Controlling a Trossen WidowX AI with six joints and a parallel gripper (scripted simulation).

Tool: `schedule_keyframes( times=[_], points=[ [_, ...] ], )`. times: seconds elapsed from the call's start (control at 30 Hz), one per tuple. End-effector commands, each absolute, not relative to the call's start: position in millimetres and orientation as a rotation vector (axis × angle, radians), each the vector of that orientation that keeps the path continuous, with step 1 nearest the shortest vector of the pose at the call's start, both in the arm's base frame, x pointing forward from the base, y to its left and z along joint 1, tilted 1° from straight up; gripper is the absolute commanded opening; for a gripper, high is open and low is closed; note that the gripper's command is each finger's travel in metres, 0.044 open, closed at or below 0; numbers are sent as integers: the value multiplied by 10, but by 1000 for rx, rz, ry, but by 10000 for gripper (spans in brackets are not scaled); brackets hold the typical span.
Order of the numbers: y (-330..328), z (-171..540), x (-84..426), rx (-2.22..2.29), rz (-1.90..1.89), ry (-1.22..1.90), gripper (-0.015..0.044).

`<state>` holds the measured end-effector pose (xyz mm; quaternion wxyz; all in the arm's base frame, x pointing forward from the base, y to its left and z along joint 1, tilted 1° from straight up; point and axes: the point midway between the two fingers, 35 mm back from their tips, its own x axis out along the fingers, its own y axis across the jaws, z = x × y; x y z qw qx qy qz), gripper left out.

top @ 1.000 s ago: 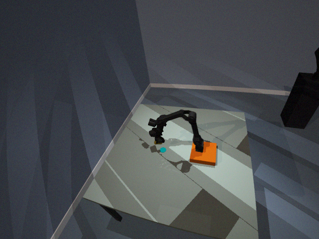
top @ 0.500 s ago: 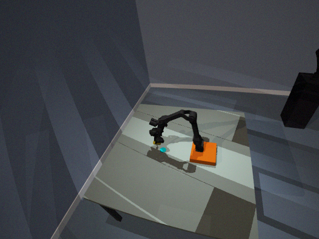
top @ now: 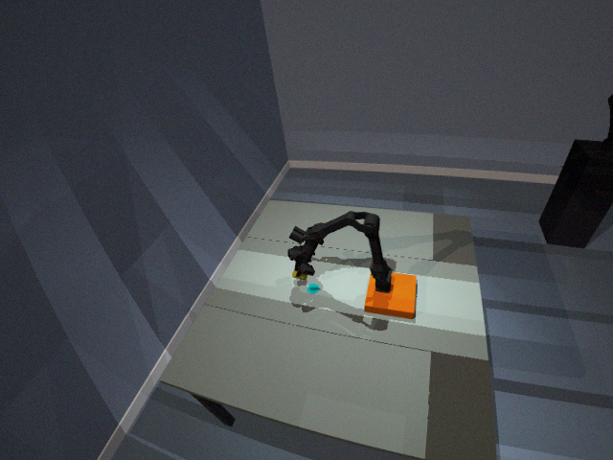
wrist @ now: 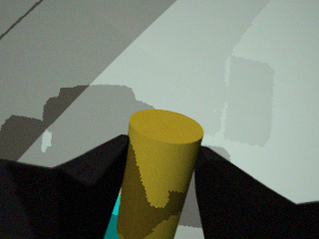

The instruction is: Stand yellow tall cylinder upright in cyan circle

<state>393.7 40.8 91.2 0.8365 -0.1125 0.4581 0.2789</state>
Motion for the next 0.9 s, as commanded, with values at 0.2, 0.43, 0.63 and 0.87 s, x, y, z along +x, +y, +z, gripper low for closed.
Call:
schedule_keyframes(
  times=[0.2,0.43,0.63,0.87],
  points=[
    [390,905,3966,-196,595,902,105],
    [374,901,3983,-173,599,858,105],
    [359,900,3993,-155,602,821,105],
    [342,902,4000,-135,607,777,105]
  ],
)
